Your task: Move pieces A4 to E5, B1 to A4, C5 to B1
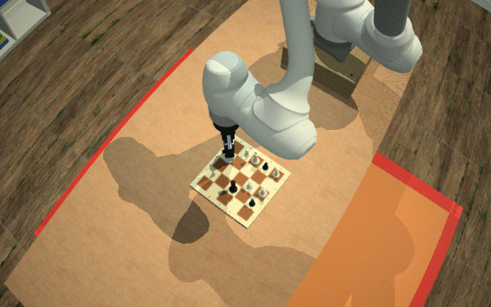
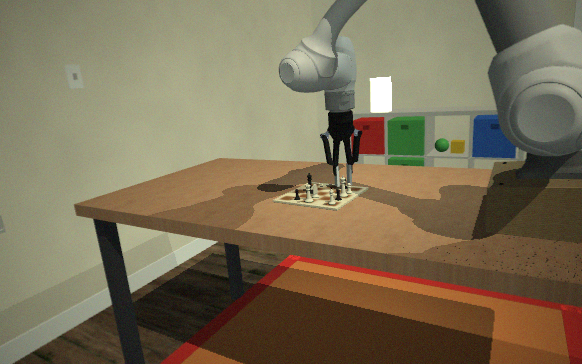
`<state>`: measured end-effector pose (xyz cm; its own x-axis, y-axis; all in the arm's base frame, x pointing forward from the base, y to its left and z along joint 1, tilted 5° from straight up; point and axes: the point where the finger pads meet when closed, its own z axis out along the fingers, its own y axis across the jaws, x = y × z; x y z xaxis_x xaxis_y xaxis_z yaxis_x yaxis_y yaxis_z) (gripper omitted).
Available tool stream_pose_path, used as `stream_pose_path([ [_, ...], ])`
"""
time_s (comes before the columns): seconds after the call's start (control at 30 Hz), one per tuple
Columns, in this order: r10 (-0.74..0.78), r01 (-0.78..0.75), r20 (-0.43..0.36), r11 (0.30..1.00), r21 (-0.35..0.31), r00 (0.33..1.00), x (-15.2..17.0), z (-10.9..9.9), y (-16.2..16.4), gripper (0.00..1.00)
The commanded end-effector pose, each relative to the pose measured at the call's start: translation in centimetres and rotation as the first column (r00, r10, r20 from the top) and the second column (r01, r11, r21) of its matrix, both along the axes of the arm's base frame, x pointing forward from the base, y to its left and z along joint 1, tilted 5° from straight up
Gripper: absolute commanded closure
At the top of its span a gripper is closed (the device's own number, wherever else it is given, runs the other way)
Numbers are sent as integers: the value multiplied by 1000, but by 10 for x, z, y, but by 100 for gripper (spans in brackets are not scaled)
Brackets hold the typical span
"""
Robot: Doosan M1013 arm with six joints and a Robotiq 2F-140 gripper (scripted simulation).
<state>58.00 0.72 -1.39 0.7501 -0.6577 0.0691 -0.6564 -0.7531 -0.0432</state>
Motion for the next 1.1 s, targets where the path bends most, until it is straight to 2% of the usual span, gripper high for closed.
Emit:
stream_pose_path([
  [0.0,0,0,0,1000,0,1000,0,0,0,78],
  [0.33,0,0,0,1000,0,1000,0,1,0,78],
  [0.47,0,0,0,1000,0,1000,-1,7,0,78],
  [0.73,0,0,0,1000,0,1000,-3,43,1,78],
  [0.8,0,0,0,1000,0,1000,-3,43,1,78],
  [1.07,0,0,0,1000,0,1000,-7,81,1,78],
])
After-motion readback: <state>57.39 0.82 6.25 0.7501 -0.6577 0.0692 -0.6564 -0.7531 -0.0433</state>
